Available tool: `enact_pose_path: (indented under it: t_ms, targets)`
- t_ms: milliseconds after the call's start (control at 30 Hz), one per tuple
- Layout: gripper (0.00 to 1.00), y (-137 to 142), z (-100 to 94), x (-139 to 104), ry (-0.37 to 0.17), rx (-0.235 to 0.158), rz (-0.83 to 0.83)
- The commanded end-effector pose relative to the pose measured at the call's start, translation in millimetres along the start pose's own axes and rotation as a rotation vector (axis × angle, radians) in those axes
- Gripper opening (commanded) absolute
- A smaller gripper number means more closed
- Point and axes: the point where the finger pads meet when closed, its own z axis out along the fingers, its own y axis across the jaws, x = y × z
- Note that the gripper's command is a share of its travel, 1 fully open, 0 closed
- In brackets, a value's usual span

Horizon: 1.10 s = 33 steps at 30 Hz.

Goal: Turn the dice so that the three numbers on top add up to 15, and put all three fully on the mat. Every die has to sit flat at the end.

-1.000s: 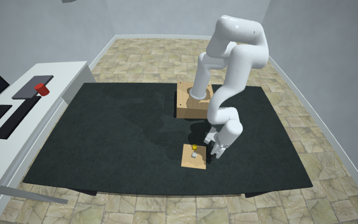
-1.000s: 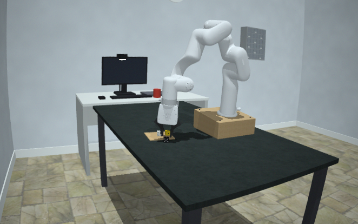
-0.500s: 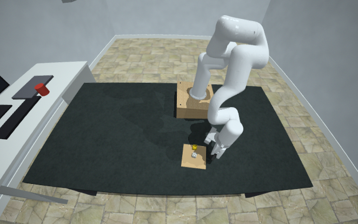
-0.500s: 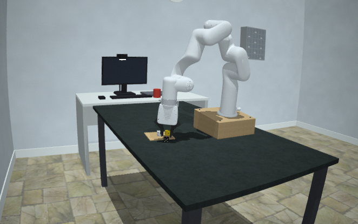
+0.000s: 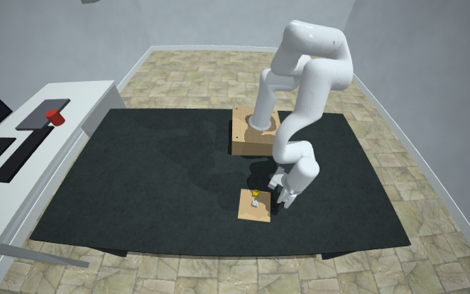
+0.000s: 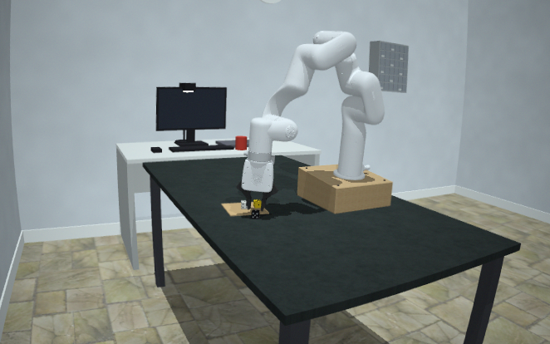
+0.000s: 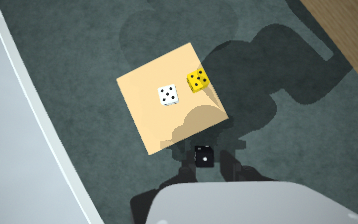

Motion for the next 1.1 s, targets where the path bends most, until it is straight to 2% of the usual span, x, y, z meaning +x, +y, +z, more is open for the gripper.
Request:
enact_pose_path:
  t_ms: [0, 700, 1067]
  targets:
    - [0.42, -1.1, -1.0, -0.9, -0.002, 0.003, 0.0]
    - [0.42, -1.1, -0.8, -0.9, -0.002, 0.003, 0.0]
    - [0.42, -0.6, 8.1, -1.4, -0.002, 0.003, 0.0]
